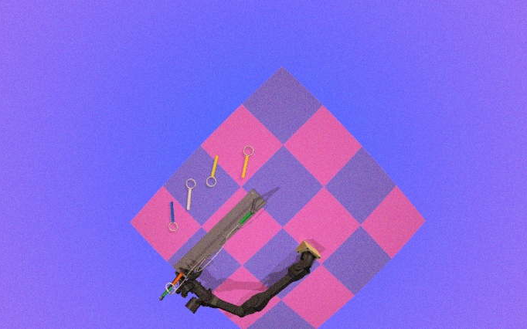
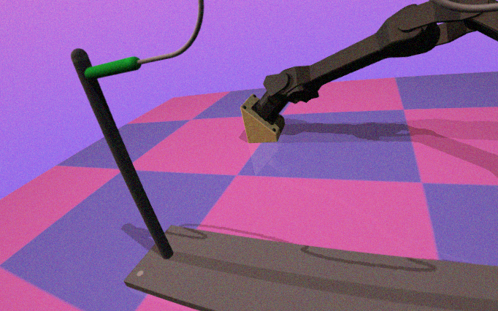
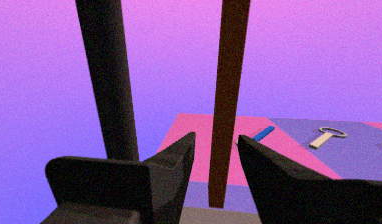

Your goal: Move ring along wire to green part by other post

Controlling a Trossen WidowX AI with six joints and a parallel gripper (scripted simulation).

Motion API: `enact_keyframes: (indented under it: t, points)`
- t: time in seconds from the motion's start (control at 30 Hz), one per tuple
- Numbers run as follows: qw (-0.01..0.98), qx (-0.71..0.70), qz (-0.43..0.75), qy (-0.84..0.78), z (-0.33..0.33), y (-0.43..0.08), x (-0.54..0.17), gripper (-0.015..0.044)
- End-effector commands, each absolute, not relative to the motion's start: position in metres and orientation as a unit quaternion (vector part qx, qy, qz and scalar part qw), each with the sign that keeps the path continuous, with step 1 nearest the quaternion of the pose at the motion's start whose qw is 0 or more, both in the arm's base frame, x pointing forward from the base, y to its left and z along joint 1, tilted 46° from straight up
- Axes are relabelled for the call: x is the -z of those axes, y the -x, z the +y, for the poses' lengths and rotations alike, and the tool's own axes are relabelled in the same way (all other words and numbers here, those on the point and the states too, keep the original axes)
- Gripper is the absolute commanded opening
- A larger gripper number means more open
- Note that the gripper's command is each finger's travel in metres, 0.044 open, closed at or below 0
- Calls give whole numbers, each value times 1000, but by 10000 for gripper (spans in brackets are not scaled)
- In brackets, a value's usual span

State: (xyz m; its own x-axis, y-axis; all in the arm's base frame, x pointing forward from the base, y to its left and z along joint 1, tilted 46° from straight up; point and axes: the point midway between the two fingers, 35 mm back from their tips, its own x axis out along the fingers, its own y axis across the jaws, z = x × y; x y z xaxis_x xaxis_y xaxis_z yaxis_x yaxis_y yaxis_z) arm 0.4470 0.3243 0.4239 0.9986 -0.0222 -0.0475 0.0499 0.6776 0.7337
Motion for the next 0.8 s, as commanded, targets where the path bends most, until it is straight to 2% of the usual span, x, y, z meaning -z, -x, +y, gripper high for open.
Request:
enact_keyframes:
  t: [0.0, 0.6, 0.77]
  points:
    - [916, 17, 17, -400, 324, -447, -426, 160]
    - [916, 17, 17, -400, 324, -447, -426, 160]
    - [915, 19, 16, -403, 324, -447, -426, 29]
